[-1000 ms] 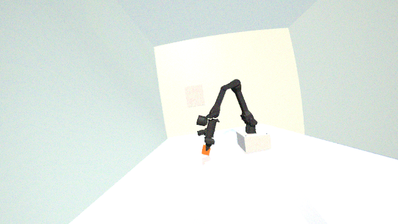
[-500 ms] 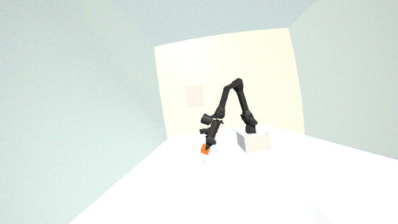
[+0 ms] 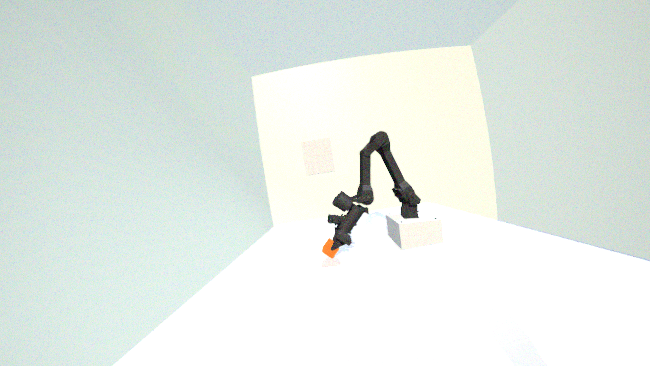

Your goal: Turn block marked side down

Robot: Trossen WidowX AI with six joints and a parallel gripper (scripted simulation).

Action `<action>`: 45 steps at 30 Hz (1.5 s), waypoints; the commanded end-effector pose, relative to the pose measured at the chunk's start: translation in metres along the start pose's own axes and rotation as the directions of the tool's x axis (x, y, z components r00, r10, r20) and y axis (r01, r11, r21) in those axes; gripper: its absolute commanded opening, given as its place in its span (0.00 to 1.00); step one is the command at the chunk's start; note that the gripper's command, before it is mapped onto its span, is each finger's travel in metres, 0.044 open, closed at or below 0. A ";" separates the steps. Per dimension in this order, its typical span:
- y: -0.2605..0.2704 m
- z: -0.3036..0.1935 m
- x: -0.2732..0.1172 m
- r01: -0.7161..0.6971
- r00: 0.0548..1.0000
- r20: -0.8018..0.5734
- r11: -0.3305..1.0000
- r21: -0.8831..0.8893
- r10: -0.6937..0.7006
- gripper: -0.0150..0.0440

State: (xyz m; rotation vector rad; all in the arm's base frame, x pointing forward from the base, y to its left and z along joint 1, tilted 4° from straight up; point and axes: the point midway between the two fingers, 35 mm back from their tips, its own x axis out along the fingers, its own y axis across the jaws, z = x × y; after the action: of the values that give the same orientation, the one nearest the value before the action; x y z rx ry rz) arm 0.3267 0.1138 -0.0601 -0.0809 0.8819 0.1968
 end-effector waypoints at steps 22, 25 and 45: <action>-0.003 -0.019 -0.008 0.003 0.955 0.297 1.000 0.003 -0.004 0.25; -0.003 -0.018 -0.009 0.003 0.952 0.307 1.000 0.003 -0.004 0.25; -0.003 -0.017 -0.011 0.003 0.943 0.333 1.000 0.004 -0.004 0.48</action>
State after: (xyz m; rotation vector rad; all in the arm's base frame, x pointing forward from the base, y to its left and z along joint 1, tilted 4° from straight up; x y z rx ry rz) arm 0.3067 0.1070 -0.0640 -0.0401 0.5513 0.2011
